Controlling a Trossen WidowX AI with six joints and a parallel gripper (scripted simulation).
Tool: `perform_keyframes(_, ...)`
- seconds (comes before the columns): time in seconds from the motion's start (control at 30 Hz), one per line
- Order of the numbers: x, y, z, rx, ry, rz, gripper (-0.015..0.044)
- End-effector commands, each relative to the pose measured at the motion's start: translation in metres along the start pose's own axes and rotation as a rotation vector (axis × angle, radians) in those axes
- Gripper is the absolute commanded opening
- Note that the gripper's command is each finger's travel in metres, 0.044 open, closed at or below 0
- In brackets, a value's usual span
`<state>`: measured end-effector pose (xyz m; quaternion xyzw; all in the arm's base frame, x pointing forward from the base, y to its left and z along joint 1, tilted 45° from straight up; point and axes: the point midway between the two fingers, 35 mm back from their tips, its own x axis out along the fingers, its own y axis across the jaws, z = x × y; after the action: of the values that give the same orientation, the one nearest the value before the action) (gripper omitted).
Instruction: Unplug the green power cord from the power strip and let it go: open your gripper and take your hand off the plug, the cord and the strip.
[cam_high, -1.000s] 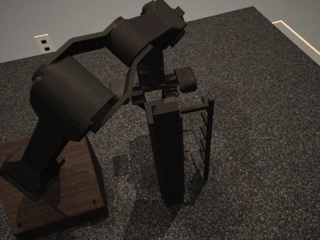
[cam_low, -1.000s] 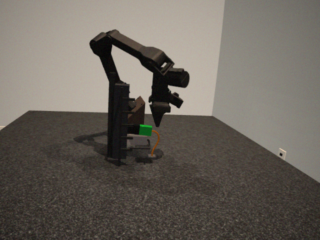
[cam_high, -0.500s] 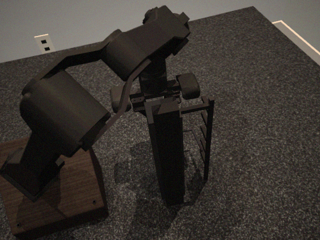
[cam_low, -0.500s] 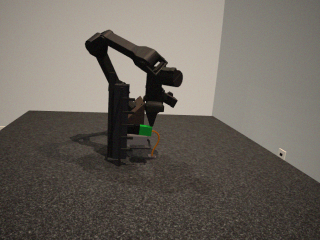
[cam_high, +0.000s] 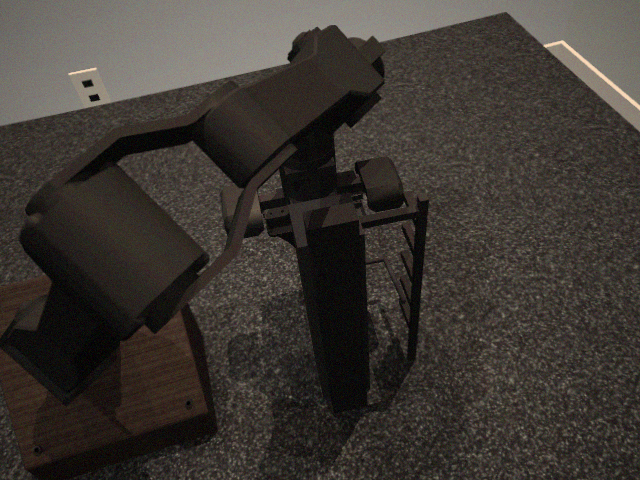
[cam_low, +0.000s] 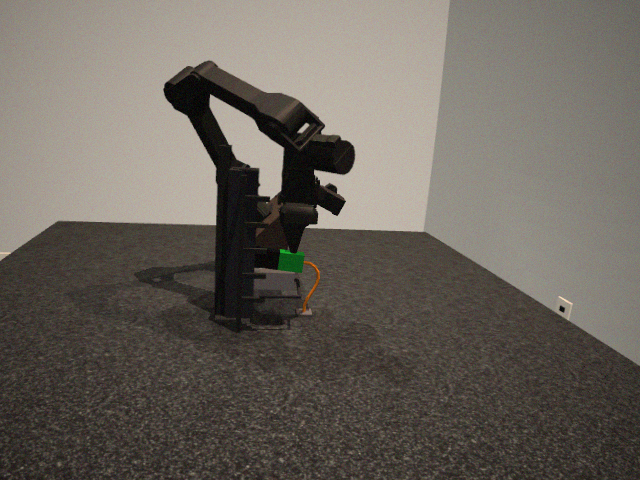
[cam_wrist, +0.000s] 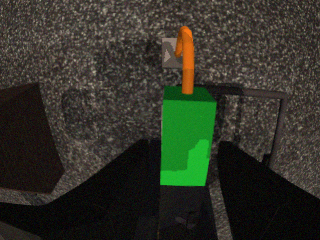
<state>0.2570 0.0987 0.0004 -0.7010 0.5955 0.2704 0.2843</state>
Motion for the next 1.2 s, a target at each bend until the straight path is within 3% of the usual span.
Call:
perform_keyframes(0.0,0.004,0.000,-0.001,-0.005,0.004,-0.003,0.0160)
perform_keyframes(0.17,0.010,0.000,-0.001,-0.005,0.004,-0.003,0.0160)
perform_keyframes(0.27,0.007,0.000,-0.001,0.002,0.000,0.000,0.0081)
perform_keyframes(0.6,0.007,0.000,-0.001,0.002,0.000,0.000,0.0000)
perform_keyframes(1.17,0.006,-0.002,0.023,0.000,-0.002,-0.001,0.0000)
